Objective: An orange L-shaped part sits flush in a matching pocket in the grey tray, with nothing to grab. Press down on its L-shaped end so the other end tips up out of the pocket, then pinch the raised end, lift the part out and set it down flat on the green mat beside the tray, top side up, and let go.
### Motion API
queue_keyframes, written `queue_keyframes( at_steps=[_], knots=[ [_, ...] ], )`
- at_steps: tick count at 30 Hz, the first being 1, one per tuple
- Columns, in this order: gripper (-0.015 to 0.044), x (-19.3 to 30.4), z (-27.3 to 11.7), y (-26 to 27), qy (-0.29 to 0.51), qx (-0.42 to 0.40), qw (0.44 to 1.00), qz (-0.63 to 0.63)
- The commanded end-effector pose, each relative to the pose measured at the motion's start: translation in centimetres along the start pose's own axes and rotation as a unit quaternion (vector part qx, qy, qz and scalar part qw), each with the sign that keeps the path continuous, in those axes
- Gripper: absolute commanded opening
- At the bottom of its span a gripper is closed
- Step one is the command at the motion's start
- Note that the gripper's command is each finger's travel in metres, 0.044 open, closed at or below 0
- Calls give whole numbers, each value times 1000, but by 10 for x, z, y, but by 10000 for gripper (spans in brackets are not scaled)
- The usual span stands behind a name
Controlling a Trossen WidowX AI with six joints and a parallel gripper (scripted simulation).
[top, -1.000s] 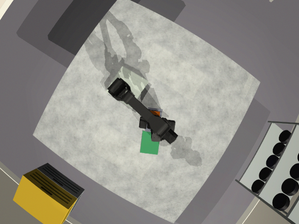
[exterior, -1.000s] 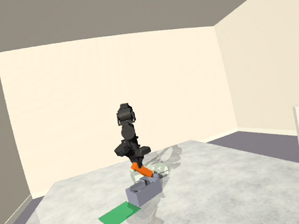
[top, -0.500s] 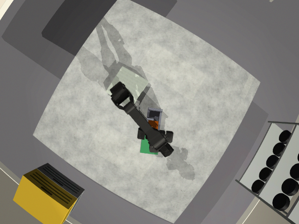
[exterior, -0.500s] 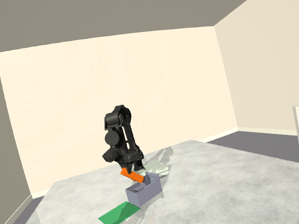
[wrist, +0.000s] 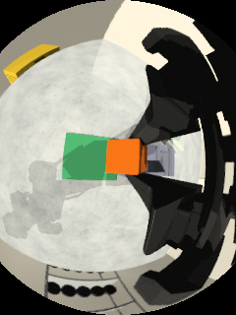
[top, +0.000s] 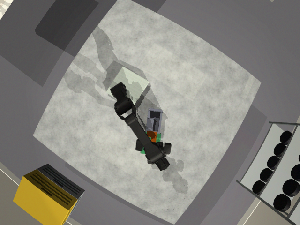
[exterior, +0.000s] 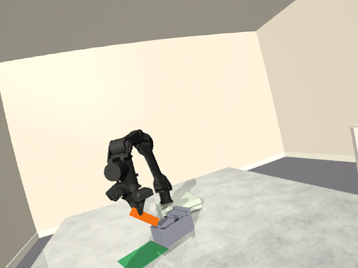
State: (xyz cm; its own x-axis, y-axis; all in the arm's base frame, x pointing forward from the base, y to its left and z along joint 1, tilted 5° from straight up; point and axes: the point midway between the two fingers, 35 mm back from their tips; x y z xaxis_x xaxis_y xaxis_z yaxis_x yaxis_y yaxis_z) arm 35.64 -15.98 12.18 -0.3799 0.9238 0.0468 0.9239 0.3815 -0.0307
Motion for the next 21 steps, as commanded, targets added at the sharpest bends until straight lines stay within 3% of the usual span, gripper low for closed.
queue_keyframes(
  at_steps=[1, 21],
  knots=[
    [0, -17, -2, -2, -4, 0, 1000, 0],
    [0, -44, 6, -5, -5, 0, 1000, 0]
  ],
)
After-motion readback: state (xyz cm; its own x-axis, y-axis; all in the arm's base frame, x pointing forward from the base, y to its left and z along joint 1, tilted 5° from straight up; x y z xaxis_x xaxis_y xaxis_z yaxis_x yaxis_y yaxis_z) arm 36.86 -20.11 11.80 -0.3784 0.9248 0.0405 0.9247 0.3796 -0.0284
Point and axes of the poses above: the point midway between the two fingers, 35 mm back from their tips, its own z axis out along the fingers, its own y axis across the jaws, x = y × z, and after that the axes turned 3 degrees about z, right-handed
